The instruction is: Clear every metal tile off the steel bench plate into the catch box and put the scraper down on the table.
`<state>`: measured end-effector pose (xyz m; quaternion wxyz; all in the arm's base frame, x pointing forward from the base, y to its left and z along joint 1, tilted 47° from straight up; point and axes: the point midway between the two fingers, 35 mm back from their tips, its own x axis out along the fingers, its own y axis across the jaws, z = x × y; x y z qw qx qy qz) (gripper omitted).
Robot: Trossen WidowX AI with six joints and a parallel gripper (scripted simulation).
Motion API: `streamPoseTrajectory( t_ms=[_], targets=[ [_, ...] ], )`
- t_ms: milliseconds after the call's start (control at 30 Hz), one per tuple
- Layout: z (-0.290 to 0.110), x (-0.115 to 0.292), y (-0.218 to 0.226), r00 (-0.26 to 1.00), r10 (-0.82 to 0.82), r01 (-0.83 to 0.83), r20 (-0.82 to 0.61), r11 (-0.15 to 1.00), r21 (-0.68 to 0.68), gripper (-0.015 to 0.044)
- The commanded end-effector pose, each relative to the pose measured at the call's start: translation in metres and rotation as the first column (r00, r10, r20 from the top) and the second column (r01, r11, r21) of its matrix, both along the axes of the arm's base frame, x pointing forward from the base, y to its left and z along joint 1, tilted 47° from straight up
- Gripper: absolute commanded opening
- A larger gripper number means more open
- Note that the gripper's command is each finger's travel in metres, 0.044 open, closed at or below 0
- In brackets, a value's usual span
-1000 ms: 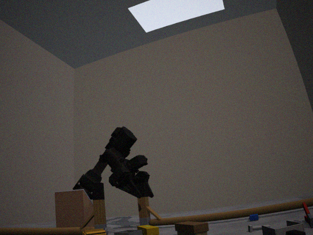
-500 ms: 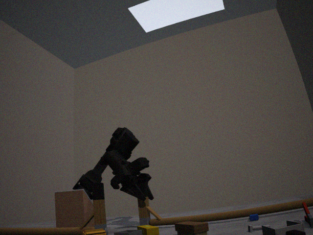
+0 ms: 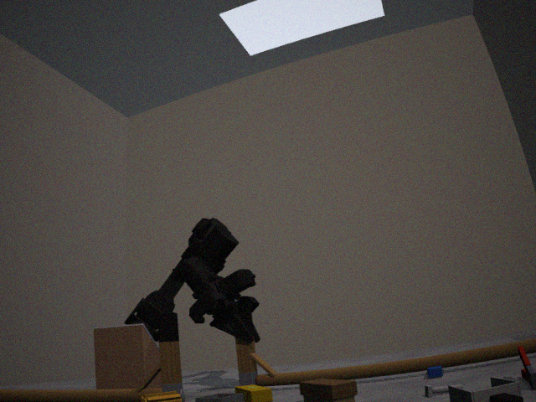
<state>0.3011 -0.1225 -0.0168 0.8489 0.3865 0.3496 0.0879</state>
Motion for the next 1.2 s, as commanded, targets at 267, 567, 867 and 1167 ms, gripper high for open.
streamPoseTrajectory(
  t_ms=[267,567,867,1167],
  targets=[
    [0.005,0.000,0.001,1.000,0.002,-0.002,0.001,1.000,-0.002,0.0000],
    [0.014,0.002,0.009,1.000,0.004,-0.004,-0.001,1.000,-0.003,0.0000],
    [0.023,0.003,0.017,1.000,0.005,-0.005,-0.002,1.000,-0.004,0.0000],
    [0.032,0.004,0.025,1.000,0.007,-0.007,-0.002,1.000,-0.004,0.0000]
  ],
)
